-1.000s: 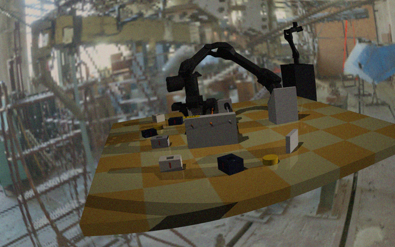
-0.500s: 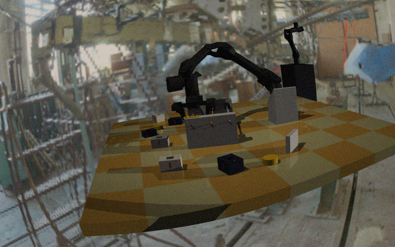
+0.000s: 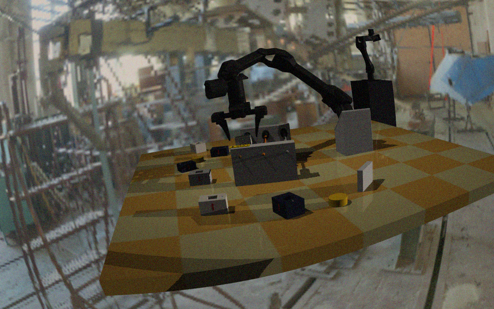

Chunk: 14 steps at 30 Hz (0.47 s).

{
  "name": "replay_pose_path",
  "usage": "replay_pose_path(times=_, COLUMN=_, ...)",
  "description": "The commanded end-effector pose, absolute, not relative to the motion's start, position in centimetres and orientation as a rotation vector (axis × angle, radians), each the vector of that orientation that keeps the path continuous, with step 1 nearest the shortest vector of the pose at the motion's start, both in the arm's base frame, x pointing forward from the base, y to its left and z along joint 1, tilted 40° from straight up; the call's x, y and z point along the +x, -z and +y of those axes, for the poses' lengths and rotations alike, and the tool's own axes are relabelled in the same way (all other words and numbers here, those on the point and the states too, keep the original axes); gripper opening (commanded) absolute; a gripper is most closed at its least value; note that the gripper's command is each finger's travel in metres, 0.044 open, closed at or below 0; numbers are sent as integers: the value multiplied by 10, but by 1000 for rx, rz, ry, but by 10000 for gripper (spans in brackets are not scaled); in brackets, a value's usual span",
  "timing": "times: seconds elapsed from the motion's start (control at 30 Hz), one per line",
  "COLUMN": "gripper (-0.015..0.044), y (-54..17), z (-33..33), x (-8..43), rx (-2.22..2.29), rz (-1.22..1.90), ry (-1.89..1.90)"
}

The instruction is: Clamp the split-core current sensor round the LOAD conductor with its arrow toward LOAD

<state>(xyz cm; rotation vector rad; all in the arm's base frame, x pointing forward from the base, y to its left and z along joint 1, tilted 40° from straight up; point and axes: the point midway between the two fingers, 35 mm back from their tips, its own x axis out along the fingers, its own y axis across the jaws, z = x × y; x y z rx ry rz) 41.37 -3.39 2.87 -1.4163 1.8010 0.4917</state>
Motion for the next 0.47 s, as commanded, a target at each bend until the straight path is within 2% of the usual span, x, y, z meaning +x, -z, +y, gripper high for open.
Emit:
replay_pose_path(times=0.0, gripper=440, y=-75, z=5, x=414, rx=-1424, rz=1777, ry=-486)
replay_pose_path(times=0.43, gripper=440, y=-78, z=10, x=415, rx=-1443, rz=1755, ry=-487)
